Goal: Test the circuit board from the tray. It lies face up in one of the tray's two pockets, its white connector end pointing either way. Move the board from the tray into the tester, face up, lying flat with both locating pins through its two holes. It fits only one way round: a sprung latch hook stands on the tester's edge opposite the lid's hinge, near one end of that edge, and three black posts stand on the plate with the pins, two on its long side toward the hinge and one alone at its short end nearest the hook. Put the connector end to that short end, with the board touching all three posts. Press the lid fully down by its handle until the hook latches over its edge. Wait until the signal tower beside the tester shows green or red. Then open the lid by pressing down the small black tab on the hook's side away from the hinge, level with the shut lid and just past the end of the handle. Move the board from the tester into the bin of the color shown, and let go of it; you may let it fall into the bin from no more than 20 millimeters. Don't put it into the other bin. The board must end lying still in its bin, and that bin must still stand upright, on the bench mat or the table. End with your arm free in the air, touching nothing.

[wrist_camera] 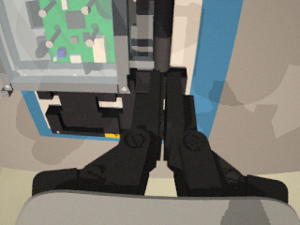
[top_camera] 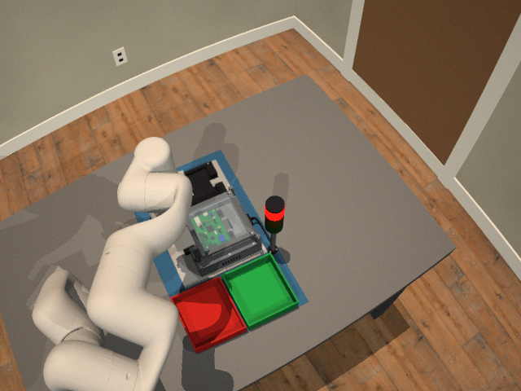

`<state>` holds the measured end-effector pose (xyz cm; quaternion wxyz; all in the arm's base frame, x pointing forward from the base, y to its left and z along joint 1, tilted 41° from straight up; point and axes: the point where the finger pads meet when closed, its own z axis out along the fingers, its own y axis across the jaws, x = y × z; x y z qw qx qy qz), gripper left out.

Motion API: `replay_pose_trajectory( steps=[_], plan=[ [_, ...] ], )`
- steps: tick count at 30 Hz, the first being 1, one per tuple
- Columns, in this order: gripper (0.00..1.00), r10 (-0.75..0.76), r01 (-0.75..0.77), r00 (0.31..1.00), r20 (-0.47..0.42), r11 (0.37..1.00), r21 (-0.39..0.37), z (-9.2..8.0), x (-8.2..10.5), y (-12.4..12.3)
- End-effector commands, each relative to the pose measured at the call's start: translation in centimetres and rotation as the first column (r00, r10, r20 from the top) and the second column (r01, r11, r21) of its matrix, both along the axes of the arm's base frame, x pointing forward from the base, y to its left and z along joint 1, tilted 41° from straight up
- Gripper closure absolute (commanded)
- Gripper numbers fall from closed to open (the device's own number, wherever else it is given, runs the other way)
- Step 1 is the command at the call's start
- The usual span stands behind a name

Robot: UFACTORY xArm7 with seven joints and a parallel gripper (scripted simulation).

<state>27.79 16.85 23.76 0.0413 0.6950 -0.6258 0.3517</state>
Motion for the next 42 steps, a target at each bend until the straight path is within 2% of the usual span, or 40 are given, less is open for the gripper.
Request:
replay_pose_trajectory(
  steps=[1, 42],
  plan=[
    [1.00, 0.002, -0.002, 1.000, 0.002, 1.000, 0.002, 0.11, 0.01, 0.14],
    [1.00, 0.002, -0.002, 1.000, 0.002, 1.000, 0.002, 0.95, -0.49, 0.70]
  ],
)
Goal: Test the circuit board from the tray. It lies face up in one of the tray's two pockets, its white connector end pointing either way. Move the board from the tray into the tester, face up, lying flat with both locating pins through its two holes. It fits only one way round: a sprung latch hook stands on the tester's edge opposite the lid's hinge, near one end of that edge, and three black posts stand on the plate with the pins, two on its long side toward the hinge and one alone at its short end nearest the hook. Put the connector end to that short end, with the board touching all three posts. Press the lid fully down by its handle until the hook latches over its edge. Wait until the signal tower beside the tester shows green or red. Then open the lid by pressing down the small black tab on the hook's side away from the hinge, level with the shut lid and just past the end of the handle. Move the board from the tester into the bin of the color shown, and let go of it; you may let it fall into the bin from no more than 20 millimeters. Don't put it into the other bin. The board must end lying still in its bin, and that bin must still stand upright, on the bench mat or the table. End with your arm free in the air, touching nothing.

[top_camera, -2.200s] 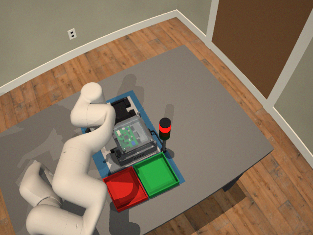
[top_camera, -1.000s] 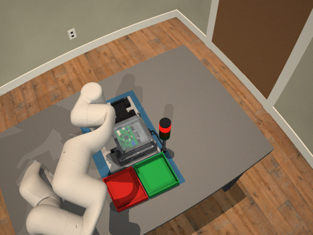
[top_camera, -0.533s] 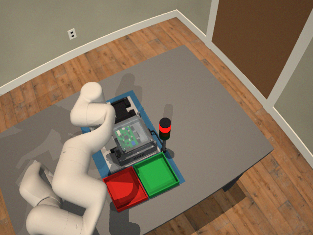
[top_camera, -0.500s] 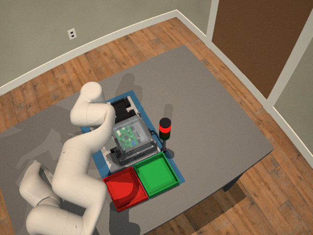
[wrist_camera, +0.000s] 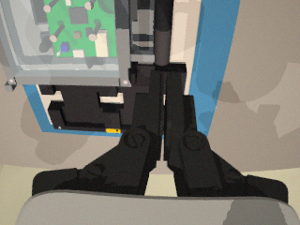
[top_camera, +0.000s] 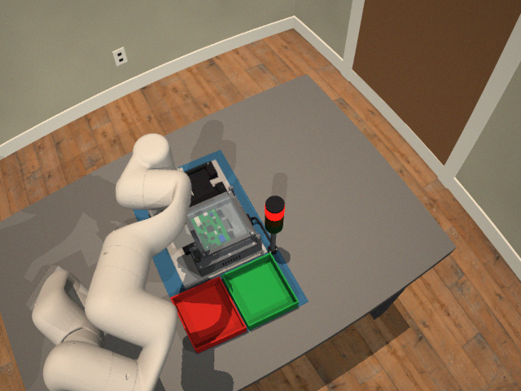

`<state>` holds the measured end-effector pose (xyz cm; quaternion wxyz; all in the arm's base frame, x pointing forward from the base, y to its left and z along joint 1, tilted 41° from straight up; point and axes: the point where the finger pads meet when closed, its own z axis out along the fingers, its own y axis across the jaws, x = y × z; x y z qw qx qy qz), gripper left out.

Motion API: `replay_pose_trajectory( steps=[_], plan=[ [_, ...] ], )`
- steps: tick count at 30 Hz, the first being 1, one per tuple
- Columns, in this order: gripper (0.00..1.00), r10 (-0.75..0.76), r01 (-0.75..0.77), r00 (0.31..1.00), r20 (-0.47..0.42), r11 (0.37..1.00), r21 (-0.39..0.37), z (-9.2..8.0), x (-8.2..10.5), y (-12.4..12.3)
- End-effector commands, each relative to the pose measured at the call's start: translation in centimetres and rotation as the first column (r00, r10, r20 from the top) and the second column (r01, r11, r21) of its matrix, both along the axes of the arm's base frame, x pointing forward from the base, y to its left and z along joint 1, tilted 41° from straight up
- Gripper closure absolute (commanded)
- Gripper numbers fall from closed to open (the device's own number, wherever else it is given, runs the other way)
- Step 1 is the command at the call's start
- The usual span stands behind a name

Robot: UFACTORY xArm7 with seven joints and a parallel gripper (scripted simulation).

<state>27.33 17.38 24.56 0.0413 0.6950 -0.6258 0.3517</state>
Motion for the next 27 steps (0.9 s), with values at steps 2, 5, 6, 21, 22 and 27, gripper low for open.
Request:
replay_pose_trajectory(
  steps=[2, 5, 6, 21, 22, 27],
  plan=[
    [1.00, 0.001, -0.001, 1.000, 0.003, 1.000, 0.003, 0.15, -0.02, 0.17],
    [1.00, -0.005, 0.005, 1.000, 0.007, 1.000, 0.006, 0.15, -0.02, 0.17],
    [1.00, -0.009, 0.009, 1.000, 0.010, 1.000, 0.009, 0.15, -0.02, 0.17],
    [1.00, -0.192, 0.178, 0.974, 0.116, 0.976, 0.124, 0.15, -0.02, 0.17],
    [1.00, -0.217, 0.199, 0.968, 0.128, 0.970, 0.140, 0.15, -0.02, 0.17],
    [1.00, -0.269, 0.242, 0.951, 0.153, 0.954, 0.176, 0.15, -0.02, 0.17]
  ],
)
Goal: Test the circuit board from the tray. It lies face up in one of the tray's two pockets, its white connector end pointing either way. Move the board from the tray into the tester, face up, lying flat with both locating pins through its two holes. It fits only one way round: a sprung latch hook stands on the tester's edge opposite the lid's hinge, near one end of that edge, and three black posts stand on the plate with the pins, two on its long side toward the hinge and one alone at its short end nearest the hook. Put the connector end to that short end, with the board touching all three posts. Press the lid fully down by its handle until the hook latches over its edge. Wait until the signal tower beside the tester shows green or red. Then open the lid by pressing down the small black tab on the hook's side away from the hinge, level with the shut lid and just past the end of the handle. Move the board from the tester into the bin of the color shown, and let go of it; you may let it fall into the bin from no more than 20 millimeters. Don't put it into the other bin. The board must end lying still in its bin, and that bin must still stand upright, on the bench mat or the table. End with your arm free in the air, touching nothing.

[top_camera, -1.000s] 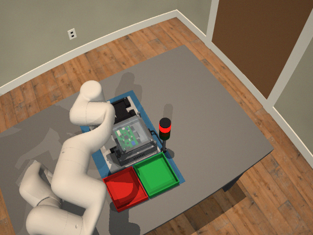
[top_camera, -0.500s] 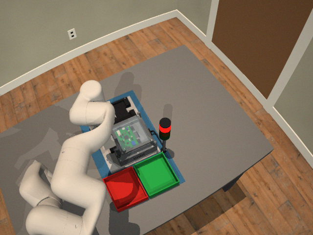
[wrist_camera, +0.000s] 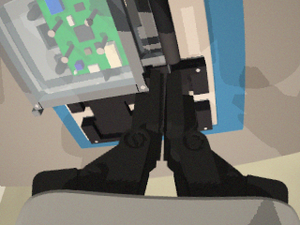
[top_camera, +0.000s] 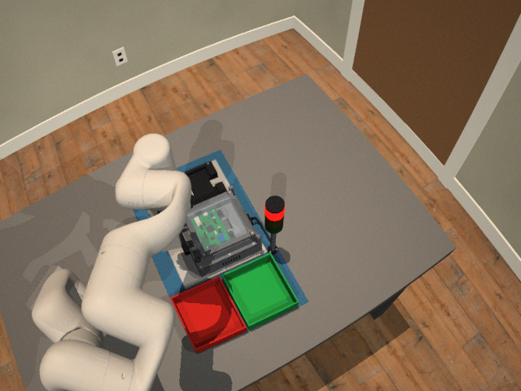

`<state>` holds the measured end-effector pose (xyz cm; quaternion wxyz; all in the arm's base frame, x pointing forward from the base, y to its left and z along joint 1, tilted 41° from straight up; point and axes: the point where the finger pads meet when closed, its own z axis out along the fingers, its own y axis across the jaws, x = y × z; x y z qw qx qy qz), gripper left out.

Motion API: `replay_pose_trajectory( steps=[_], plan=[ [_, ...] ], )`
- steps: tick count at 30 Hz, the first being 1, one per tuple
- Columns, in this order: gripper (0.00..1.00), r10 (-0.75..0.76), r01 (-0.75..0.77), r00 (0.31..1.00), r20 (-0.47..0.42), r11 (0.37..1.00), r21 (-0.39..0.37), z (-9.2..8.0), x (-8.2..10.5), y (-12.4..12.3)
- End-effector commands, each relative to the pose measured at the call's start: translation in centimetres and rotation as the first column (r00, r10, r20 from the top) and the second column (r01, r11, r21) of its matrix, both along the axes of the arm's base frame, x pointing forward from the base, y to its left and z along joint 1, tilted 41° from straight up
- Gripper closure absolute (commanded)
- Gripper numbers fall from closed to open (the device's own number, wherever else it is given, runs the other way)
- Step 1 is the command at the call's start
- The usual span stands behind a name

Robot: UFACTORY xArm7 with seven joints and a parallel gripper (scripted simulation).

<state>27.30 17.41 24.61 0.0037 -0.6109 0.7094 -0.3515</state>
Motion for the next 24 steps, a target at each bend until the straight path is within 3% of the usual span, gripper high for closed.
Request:
replay_pose_trajectory(
  steps=[1, 15, 17, 24],
  plan=[
    [1.00, -0.100, 0.096, 0.993, 0.069, 0.994, 0.060, 0.10, 0.00, 0.14],
    [1.00, -0.371, 0.321, 0.907, 0.198, 0.915, 0.243, 0.10, 0.00, 0.14],
    [1.00, -0.371, 0.321, 0.907, 0.198, 0.915, 0.243, 0.10, 0.00, 0.14],
    [1.00, -0.519, 0.422, 0.820, 0.244, 0.834, 0.356, 0.10, 0.00, 0.14]
  ],
)
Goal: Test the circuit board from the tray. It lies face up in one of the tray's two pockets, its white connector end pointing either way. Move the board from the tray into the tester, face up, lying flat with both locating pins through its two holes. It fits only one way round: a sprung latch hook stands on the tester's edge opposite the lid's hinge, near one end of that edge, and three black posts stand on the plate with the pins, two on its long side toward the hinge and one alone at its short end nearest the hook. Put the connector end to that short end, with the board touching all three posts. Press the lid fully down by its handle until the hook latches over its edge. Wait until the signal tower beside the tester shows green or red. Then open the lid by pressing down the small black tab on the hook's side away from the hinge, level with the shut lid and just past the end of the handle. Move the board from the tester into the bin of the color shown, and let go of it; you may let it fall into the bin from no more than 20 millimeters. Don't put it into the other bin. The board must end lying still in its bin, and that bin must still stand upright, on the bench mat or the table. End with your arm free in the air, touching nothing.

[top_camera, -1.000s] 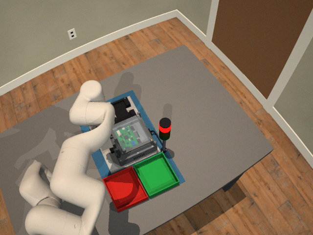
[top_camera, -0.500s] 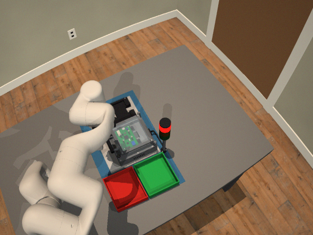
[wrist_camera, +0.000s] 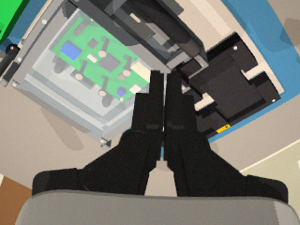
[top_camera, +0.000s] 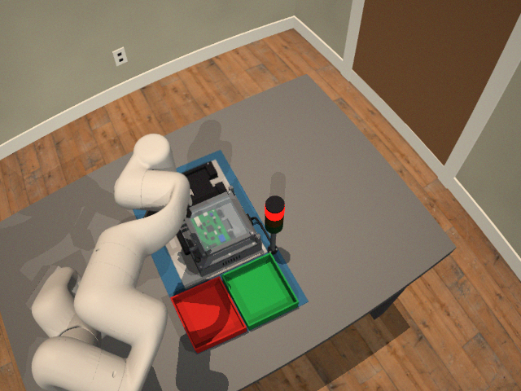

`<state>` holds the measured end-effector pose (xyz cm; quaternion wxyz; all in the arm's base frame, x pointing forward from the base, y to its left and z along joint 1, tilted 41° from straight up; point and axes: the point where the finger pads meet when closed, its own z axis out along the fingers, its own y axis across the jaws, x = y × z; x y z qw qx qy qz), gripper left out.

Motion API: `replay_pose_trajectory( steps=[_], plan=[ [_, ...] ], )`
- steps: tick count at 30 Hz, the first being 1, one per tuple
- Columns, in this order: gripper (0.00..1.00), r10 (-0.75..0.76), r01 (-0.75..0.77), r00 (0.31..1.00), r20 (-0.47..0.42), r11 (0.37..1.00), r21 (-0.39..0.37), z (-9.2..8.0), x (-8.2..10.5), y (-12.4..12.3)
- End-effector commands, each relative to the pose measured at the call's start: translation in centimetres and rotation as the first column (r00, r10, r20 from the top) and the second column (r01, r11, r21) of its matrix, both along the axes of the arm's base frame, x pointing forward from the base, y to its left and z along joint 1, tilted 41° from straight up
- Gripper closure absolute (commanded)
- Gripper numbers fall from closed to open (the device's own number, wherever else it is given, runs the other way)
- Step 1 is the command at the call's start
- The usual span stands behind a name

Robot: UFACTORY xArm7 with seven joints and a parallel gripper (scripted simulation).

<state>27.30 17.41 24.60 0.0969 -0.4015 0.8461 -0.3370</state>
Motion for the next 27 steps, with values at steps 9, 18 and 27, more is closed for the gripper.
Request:
replay_pose_trajectory(
  steps=[9, 18, 27],
  plan=[
    [1.00, -0.256, 0.232, 0.955, 0.150, 0.960, 0.160, 0.11, 0.01, 0.14],
    [1.00, -0.425, 0.361, 0.879, 0.217, 0.889, 0.282, 0.11, 0.01, 0.14],
    [1.00, -0.537, 0.434, 0.806, 0.248, 0.822, 0.369, 0.11, 0.01, 0.14]
  ],
)
